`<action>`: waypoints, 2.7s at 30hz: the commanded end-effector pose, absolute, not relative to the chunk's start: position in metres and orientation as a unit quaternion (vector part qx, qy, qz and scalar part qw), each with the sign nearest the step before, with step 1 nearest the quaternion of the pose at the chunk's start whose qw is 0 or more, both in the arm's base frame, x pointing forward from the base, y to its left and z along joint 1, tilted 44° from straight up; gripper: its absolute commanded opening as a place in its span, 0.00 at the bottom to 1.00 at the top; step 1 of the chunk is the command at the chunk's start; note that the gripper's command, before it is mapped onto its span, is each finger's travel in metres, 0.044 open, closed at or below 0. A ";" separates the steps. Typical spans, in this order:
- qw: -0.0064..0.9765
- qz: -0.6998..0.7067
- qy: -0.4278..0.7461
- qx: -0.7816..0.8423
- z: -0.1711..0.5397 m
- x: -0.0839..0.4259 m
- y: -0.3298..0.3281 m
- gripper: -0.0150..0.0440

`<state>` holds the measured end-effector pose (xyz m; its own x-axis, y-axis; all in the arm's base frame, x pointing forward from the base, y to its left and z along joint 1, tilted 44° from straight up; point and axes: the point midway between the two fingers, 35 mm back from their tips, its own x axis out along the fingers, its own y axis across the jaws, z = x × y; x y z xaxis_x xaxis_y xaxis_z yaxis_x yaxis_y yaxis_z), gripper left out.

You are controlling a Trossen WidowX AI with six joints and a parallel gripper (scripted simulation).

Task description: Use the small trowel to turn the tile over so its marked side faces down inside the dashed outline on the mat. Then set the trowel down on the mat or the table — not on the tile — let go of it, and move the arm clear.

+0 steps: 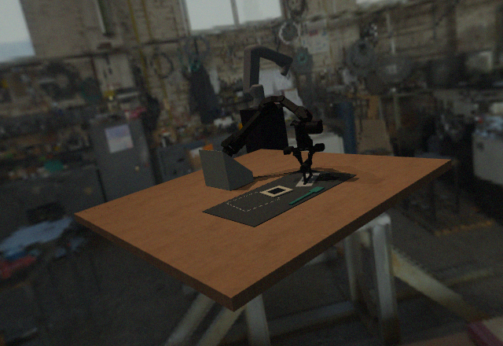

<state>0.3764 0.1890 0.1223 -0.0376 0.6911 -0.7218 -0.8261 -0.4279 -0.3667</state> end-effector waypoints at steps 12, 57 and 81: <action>0.414 0.716 -0.088 -0.556 0.121 0.376 0.190 0.47; 0.408 0.715 -0.096 -0.560 0.154 0.374 0.159 0.71; 0.595 0.695 0.193 -0.355 0.153 0.375 0.159 0.71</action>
